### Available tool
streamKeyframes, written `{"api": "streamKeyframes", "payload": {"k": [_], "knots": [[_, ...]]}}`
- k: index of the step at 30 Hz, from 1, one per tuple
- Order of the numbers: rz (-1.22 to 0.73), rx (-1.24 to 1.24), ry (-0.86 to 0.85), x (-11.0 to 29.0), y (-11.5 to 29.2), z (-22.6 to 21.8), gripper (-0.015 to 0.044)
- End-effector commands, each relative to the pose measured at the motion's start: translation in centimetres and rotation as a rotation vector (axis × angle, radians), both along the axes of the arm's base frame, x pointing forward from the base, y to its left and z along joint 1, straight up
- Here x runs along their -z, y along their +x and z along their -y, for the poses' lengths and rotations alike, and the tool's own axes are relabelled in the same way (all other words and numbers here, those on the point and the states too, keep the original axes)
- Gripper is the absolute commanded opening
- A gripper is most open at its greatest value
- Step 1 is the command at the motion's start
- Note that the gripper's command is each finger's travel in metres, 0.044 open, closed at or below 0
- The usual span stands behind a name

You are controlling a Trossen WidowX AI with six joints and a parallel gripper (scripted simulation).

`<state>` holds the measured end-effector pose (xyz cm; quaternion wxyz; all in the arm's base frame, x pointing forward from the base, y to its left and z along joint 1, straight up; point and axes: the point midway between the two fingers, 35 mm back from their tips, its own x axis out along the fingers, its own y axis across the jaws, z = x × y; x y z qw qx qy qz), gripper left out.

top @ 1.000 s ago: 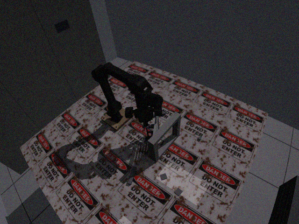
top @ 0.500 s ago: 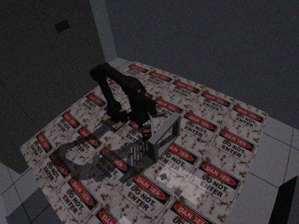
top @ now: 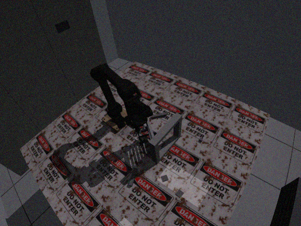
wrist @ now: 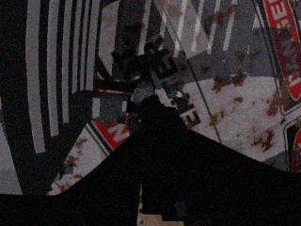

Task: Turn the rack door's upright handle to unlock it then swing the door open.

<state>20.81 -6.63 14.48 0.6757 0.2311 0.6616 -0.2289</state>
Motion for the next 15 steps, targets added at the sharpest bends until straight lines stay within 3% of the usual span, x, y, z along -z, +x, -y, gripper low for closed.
{"api": "streamKeyframes", "payload": {"k": [1, 15], "knots": [[0.004, -0.065, -0.006, 0.0, -0.3, 0.7, 0.0008], [0.002, -0.249, -0.013, 0.0, -1.1, 3.3, 0.0008]]}}
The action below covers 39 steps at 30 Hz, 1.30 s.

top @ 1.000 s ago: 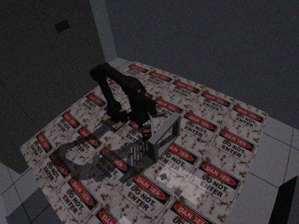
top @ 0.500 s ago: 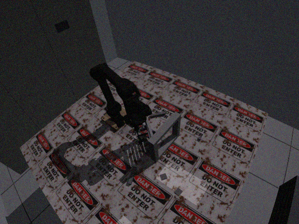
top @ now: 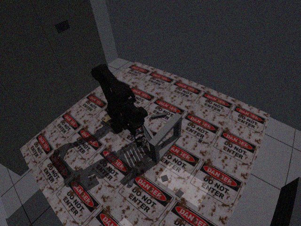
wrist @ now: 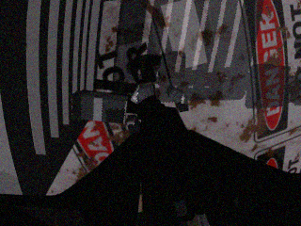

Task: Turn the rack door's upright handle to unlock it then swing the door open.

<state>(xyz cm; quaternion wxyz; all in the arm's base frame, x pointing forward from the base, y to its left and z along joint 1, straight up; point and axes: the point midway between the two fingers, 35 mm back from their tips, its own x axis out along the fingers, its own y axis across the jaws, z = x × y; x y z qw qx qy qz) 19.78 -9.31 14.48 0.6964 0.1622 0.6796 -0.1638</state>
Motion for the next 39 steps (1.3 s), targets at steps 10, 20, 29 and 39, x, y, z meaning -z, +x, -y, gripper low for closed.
{"api": "streamKeyframes", "payload": {"k": [10, 20, 29, 39], "knots": [[-0.001, -0.182, -0.009, 0.0, -0.4, 2.5, 0.0008], [-0.003, -0.314, -0.014, 0.0, -0.4, 4.4, 0.0008], [-0.005, -0.416, -0.017, -0.1, -0.3, 5.9, 0.0008], [-0.005, -0.416, -0.017, -0.1, -0.3, 5.9, 0.0008]]}}
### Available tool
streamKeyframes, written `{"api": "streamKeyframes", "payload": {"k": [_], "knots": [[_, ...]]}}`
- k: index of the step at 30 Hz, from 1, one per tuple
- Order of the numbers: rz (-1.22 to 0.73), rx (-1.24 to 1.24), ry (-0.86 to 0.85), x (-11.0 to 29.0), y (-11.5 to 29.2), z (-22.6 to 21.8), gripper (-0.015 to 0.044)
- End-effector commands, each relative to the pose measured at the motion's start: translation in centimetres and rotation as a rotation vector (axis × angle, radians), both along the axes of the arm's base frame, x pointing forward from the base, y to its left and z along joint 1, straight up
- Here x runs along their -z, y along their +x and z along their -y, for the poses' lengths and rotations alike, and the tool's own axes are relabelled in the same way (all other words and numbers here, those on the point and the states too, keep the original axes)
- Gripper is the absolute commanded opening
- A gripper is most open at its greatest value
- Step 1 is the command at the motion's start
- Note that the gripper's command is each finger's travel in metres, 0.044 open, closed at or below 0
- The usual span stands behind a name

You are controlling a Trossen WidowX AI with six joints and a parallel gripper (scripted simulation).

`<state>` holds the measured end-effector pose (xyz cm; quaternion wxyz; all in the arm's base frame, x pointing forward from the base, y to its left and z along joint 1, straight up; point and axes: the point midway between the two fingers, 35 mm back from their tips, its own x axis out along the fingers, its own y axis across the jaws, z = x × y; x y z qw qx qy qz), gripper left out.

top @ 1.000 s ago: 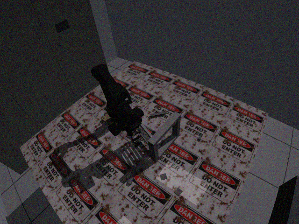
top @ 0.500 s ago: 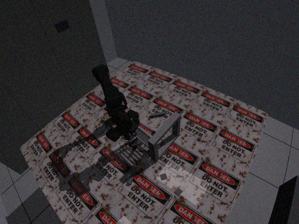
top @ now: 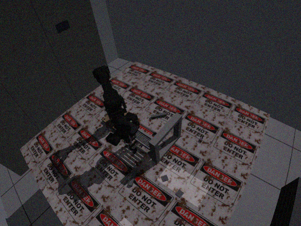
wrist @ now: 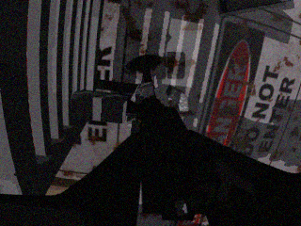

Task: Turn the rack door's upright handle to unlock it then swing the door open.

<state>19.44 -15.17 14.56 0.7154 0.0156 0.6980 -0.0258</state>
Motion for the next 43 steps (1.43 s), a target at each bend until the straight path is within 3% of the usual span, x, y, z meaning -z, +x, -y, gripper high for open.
{"api": "streamKeyframes", "payload": {"k": [1, 2, 13, 43], "knots": [[-0.001, -0.009, -0.001, 0.0, 0.0, 0.1, 0.0008], [-0.001, -0.009, -0.001, 0.0, 0.0, 0.1, 0.0008], [-0.001, -0.009, -0.001, 0.0, 0.0, 0.1, 0.0281], [-0.001, -0.004, 0.000, -3.3, 0.1, 0.1, 0.0281]]}}
